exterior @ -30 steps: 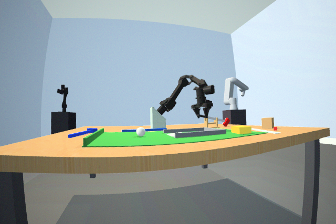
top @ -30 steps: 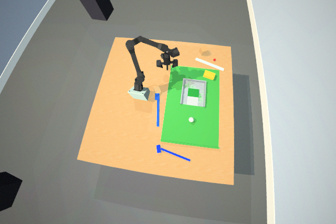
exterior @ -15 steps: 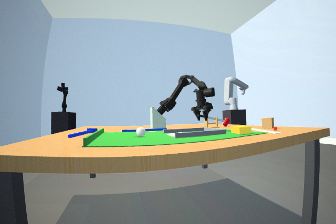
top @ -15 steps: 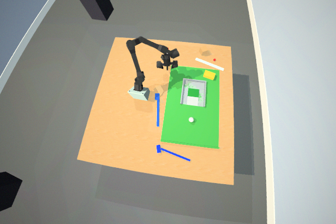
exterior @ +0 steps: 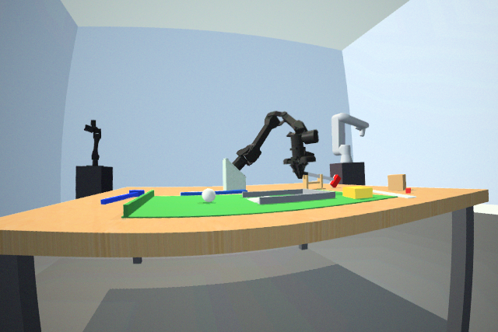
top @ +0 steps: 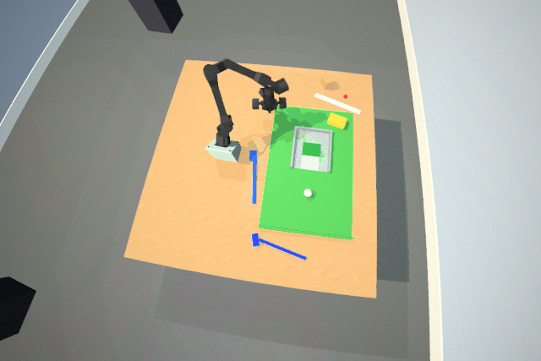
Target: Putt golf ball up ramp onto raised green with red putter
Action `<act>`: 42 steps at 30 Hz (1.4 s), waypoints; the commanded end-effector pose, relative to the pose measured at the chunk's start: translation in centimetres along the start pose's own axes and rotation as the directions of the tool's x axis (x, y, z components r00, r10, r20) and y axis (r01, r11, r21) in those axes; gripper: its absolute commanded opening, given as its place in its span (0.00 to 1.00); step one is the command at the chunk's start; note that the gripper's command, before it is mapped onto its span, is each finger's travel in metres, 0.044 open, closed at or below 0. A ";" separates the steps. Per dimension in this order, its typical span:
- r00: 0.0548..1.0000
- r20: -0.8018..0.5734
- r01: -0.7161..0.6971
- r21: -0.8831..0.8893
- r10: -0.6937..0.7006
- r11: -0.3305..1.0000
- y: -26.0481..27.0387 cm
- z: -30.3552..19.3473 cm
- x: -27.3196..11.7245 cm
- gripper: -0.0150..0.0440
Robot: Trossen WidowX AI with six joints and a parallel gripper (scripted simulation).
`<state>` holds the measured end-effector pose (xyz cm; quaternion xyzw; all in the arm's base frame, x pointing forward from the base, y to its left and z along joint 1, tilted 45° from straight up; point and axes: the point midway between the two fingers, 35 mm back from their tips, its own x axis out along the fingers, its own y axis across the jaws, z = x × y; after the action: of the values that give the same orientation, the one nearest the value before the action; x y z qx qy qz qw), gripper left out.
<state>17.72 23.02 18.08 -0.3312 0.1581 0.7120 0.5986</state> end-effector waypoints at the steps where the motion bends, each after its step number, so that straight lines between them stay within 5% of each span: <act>1: 1.000 0.000 -0.001 -0.001 0.001 1.000 0.0 0.0 0.0 0.28; 23: 1.000 -0.007 -0.003 0.001 0.003 1.000 -0.1 0.5 -9.8 0.25; 42: 0.993 -0.116 0.067 0.303 -0.033 0.951 -5.8 -7.5 -10.2 0.25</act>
<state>24.83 12.94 20.99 -0.2895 0.2706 0.6563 0.6421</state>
